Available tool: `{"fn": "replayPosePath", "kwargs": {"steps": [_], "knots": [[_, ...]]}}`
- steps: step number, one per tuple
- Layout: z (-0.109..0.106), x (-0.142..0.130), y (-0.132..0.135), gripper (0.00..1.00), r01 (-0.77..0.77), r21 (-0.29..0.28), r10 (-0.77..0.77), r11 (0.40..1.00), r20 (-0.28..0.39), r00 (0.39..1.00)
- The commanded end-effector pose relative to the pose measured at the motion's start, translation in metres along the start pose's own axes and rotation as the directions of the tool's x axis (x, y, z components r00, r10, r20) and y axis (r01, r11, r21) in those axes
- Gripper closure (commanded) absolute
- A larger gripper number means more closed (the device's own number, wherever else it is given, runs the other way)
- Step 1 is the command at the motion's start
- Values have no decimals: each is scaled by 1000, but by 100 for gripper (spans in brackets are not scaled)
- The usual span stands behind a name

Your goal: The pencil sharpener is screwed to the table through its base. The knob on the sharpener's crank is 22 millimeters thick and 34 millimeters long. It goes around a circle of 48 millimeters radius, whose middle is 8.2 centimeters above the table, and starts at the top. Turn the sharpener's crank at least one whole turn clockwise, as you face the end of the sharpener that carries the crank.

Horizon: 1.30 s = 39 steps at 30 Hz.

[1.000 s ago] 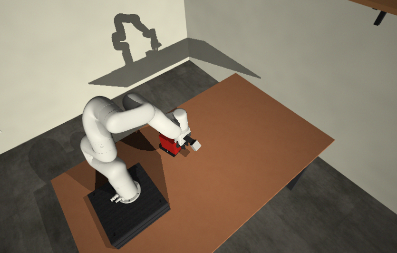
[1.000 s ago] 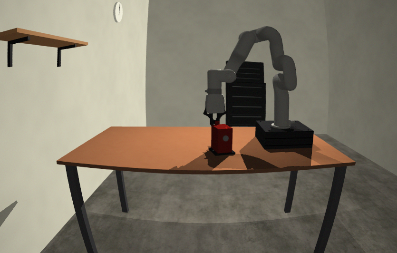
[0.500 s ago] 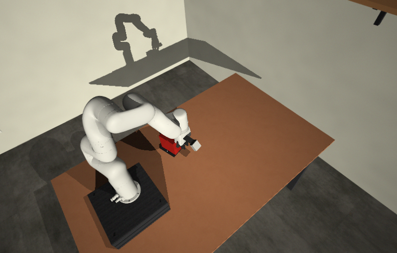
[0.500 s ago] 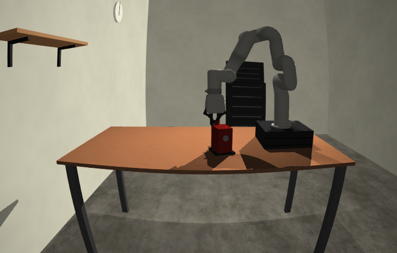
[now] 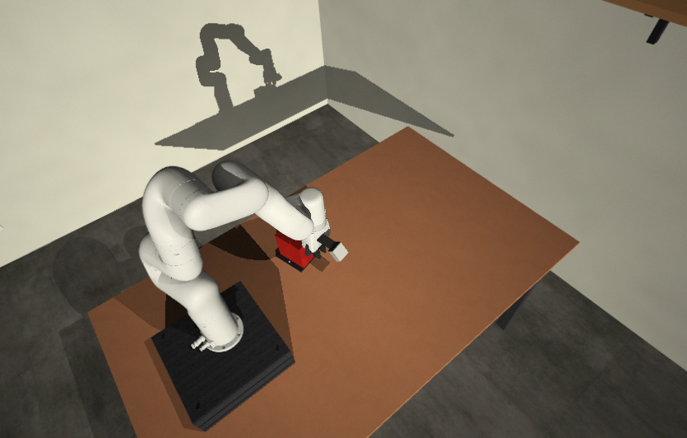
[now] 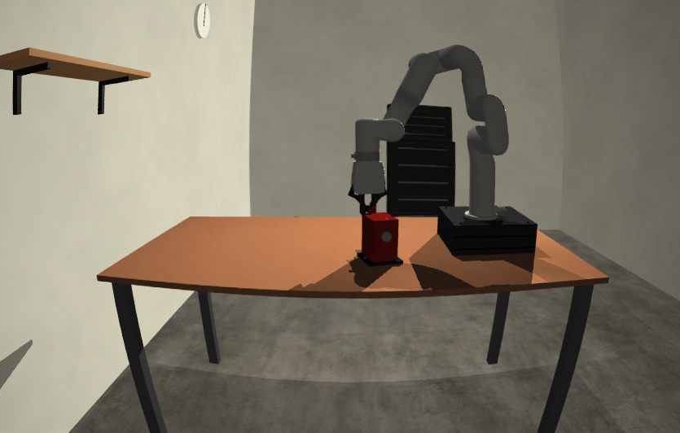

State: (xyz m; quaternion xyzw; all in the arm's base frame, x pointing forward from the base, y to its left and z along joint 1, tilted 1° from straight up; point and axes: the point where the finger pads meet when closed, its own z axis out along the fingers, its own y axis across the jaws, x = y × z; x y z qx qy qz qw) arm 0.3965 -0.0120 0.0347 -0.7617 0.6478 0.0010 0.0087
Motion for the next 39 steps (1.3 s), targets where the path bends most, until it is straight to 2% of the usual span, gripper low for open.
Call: {"fn": "replayPosePath", "kwargs": {"steps": [1, 19, 30, 39], "knots": [[-1, 0, -2, 100, 0, 4, 0, 1000, -1, 1000], [-1, 0, -5, 100, 0, 4, 0, 1000, -1, 1000], [2, 0, -18, 100, 0, 4, 0, 1000, -1, 1000], [12, 0, -35, 100, 0, 4, 0, 1000, -1, 1000]]}}
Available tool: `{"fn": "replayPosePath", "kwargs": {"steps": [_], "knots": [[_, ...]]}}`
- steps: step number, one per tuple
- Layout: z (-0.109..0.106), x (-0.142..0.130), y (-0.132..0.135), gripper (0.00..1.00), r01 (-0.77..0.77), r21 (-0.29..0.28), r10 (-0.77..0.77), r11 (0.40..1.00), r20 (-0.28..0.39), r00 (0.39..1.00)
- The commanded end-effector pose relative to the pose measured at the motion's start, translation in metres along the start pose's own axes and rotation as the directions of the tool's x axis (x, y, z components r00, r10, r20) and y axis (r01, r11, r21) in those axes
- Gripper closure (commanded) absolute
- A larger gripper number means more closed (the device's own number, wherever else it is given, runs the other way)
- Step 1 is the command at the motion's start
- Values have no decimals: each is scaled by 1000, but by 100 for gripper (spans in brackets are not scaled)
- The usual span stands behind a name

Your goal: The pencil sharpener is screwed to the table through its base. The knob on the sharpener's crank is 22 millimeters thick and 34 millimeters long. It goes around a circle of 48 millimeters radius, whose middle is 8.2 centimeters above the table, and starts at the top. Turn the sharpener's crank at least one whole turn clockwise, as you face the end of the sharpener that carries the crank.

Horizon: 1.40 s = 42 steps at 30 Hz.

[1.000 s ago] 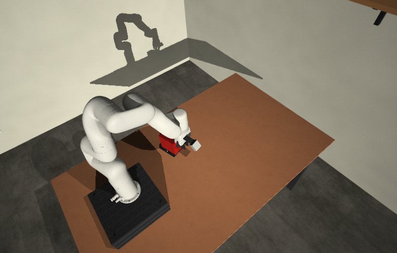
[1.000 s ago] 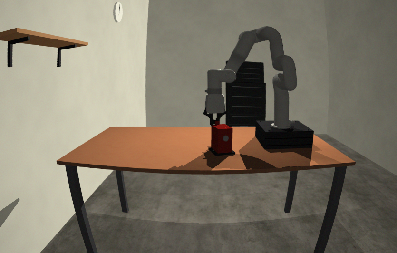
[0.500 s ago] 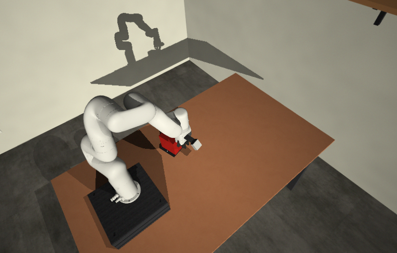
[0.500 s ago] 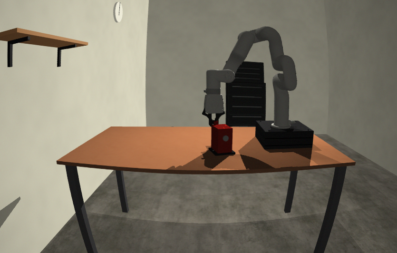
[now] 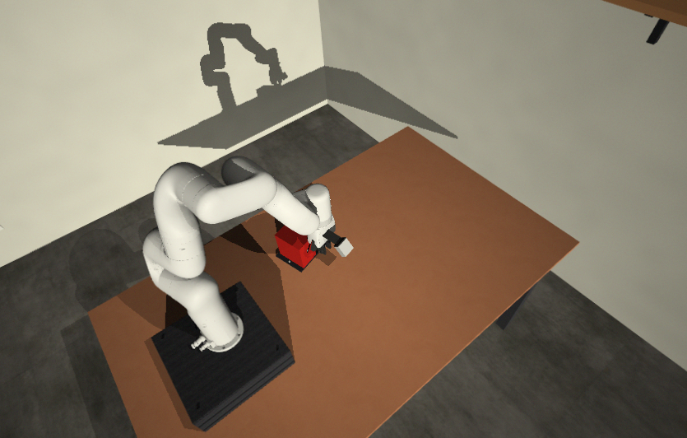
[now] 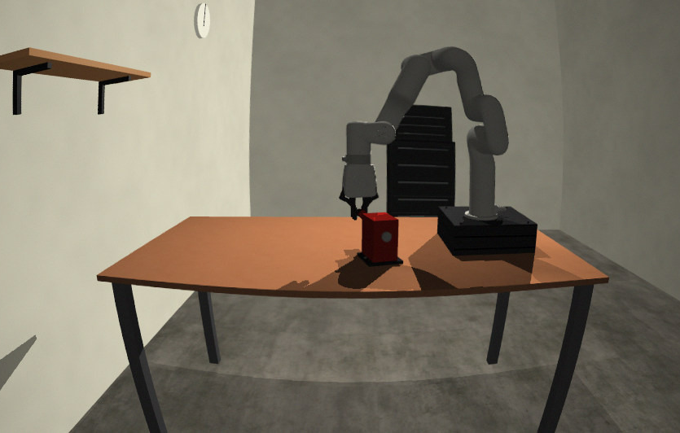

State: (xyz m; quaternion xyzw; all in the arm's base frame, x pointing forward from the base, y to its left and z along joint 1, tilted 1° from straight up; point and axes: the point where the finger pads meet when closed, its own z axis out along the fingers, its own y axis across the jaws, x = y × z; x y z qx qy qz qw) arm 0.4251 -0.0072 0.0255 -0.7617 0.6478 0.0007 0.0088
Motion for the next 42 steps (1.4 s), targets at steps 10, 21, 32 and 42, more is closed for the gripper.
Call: {"fn": "replayPosePath", "kwargs": {"steps": [10, 21, 32, 42], "knots": [[17, 0, -17, 100, 0, 3, 0, 1000, 0, 1000], [36, 0, -21, 100, 0, 3, 0, 1000, 0, 1000], [41, 0, -21, 100, 0, 3, 0, 1000, 0, 1000], [42, 0, -21, 100, 0, 3, 0, 1000, 0, 1000]]}}
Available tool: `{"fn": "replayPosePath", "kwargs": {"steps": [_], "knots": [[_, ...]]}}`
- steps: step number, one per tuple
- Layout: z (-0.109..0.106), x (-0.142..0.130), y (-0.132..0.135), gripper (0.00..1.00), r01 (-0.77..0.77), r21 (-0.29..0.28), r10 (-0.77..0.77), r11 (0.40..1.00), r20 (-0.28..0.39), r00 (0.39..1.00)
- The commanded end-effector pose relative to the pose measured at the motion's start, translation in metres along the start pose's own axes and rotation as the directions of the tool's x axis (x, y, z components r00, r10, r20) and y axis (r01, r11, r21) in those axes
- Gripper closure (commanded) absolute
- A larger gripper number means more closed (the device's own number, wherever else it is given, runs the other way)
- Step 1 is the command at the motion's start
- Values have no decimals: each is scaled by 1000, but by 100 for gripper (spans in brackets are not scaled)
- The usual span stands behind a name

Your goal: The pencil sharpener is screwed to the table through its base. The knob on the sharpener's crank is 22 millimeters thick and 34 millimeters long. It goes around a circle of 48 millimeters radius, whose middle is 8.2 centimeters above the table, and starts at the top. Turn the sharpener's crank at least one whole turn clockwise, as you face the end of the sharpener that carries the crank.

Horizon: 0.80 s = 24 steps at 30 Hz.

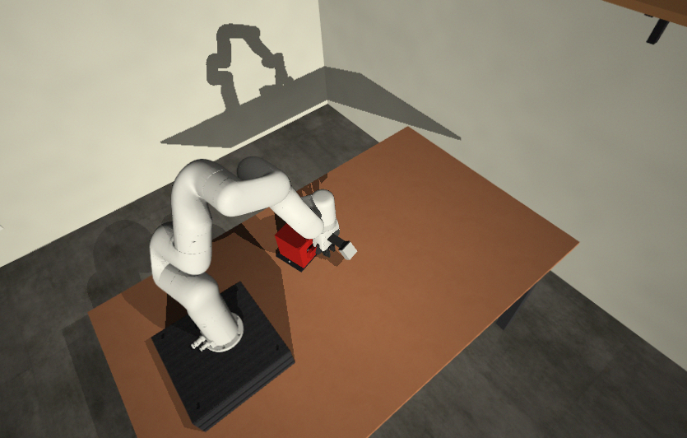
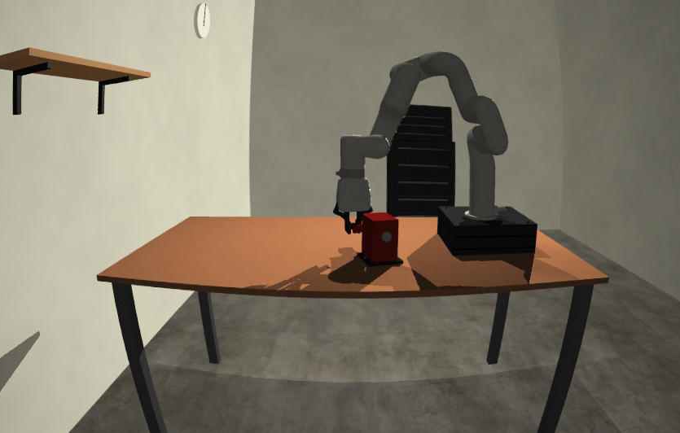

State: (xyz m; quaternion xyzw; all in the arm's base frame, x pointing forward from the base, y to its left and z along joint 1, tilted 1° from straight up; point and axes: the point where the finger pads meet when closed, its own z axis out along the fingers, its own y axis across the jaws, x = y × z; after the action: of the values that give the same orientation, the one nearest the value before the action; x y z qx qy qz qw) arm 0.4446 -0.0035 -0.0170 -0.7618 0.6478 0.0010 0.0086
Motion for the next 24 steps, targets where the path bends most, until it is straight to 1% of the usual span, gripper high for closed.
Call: {"fn": "replayPosePath", "kwargs": {"steps": [1, 17, 24], "knots": [[-1, 0, -2, 100, 0, 4, 0, 1000, -1, 1000], [3, 0, -1, 100, 0, 4, 0, 1000, -1, 1000], [12, 0, 2, 100, 0, 4, 0, 1000, -1, 1000]]}}
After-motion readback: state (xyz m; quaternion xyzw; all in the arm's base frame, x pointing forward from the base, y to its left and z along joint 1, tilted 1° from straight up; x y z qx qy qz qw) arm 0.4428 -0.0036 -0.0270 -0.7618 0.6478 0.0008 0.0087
